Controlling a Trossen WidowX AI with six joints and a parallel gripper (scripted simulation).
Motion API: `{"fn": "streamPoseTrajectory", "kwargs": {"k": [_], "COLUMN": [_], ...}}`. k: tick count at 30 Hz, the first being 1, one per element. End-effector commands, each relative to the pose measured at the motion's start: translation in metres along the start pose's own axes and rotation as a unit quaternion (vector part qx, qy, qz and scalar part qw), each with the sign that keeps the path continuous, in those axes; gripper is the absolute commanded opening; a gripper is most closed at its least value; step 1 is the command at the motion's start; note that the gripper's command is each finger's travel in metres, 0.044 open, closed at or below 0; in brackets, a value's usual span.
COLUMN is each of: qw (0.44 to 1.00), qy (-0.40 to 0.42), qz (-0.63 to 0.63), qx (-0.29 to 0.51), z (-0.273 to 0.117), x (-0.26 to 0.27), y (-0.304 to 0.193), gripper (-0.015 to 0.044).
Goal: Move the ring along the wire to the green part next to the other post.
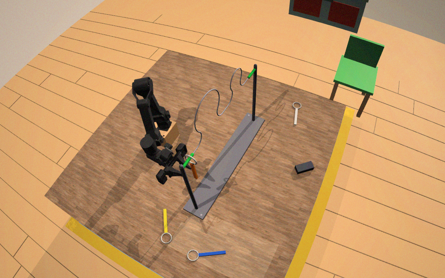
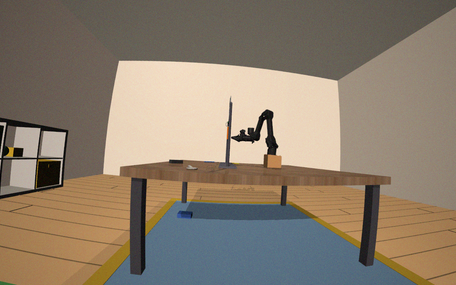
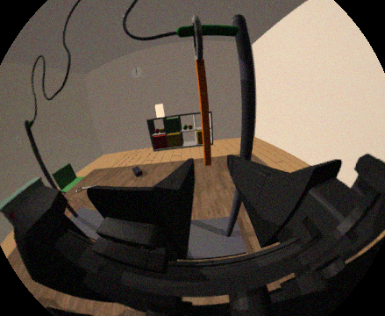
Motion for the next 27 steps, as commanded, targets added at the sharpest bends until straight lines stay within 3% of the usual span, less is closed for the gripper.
{"fn": "streamPoseTrajectory", "kwargs": {"k": [1, 27], "qw": [1.0, 1.0], "qy": [-0.001, -0.001], "qz": [0.0, 0.0], "qx": [-0.002, -0.004], "z": [0.007, 0.048], "x": [-0.002, -0.003], "y": [0.003, 0.004], "gripper": [0.016, 0.016]}}
Point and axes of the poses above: the point midway between the two fingers, 35 mm back from their tips, its own z axis out along the fingers, its own x axis across the jaws, y = z × x, the point moved 9 cm from there along -z, back along the fingers, and after that the axes turned 9 degrees about z, right-handed, at the moved point
